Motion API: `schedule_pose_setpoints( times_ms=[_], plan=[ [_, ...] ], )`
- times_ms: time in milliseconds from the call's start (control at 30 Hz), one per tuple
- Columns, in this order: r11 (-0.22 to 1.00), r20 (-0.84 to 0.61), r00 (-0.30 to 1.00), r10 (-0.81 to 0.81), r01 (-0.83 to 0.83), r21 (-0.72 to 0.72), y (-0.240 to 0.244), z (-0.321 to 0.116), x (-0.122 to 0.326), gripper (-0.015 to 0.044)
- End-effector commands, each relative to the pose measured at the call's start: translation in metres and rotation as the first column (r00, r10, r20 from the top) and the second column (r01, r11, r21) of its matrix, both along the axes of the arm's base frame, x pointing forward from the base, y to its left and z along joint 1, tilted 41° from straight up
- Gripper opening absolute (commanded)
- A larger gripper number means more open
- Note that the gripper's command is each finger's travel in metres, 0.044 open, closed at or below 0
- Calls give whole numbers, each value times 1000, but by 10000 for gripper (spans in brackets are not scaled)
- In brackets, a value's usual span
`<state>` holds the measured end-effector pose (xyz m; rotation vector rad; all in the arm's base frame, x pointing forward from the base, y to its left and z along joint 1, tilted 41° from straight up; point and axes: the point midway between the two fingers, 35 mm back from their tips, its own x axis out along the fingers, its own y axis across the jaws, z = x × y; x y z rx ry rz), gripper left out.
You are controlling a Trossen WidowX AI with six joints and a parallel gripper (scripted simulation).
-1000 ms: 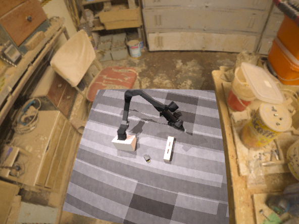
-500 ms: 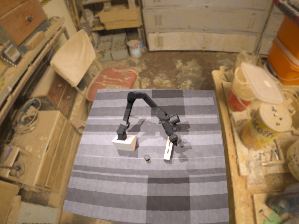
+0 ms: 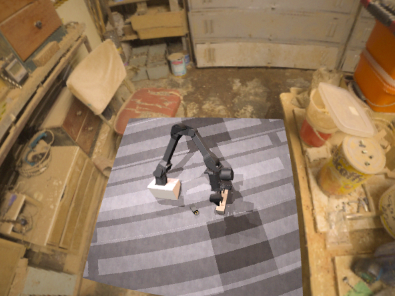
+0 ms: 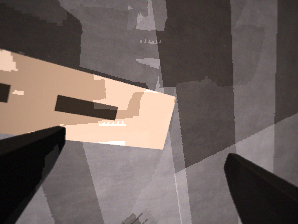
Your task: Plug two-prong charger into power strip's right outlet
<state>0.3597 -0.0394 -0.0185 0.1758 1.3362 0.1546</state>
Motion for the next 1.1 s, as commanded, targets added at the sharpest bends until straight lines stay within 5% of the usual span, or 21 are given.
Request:
schedule_pose_setpoints(
  times_ms=[0, 500, 1067],
  plan=[
    [996, -77, 995, -64, 68, 52, -8, -13, -16, 440],
    [906, -380, 883, -275, 370, 204, -29, -46, -80, 440],
    [672, -675, 632, -379, 690, 268, -29, -57, -142, 440]
  ],
)
